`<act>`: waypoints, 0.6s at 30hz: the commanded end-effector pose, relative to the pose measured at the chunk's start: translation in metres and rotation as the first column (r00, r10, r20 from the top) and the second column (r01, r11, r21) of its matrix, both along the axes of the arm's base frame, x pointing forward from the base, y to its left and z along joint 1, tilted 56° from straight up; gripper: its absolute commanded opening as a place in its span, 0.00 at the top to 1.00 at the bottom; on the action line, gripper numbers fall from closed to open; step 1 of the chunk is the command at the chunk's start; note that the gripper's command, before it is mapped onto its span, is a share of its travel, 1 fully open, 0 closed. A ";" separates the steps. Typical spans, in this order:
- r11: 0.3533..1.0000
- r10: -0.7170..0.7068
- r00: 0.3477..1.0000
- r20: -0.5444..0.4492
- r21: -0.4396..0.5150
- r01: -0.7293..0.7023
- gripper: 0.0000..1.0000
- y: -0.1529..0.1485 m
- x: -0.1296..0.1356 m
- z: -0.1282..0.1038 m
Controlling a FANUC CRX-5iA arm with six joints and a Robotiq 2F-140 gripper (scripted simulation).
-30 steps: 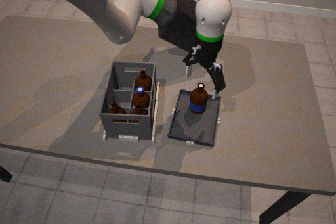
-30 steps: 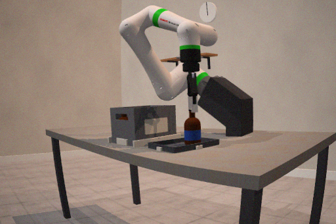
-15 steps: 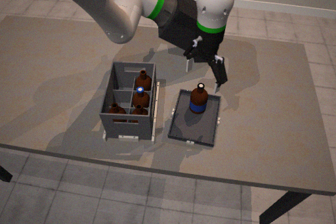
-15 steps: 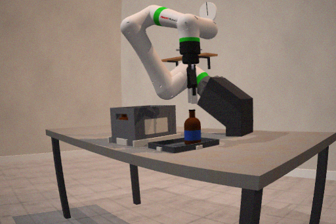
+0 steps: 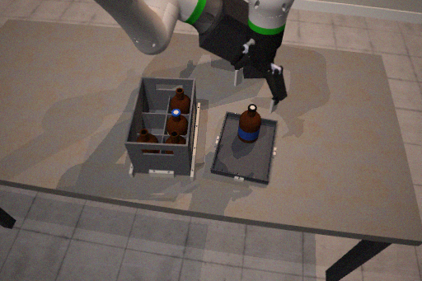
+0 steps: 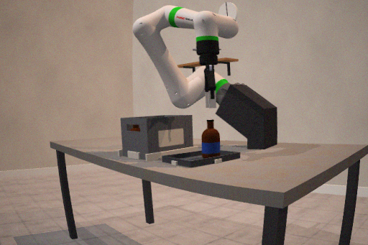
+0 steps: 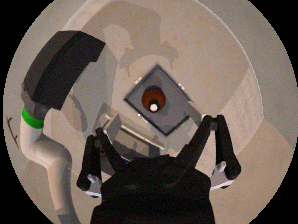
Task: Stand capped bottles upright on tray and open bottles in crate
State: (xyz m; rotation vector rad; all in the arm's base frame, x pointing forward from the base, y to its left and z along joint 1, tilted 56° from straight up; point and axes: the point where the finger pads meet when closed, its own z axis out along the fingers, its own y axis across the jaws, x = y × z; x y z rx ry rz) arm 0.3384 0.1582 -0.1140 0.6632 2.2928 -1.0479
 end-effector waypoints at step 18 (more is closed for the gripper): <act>1.000 0.000 1.000 0.000 0.000 0.000 0.62 -0.007 0.019 0.031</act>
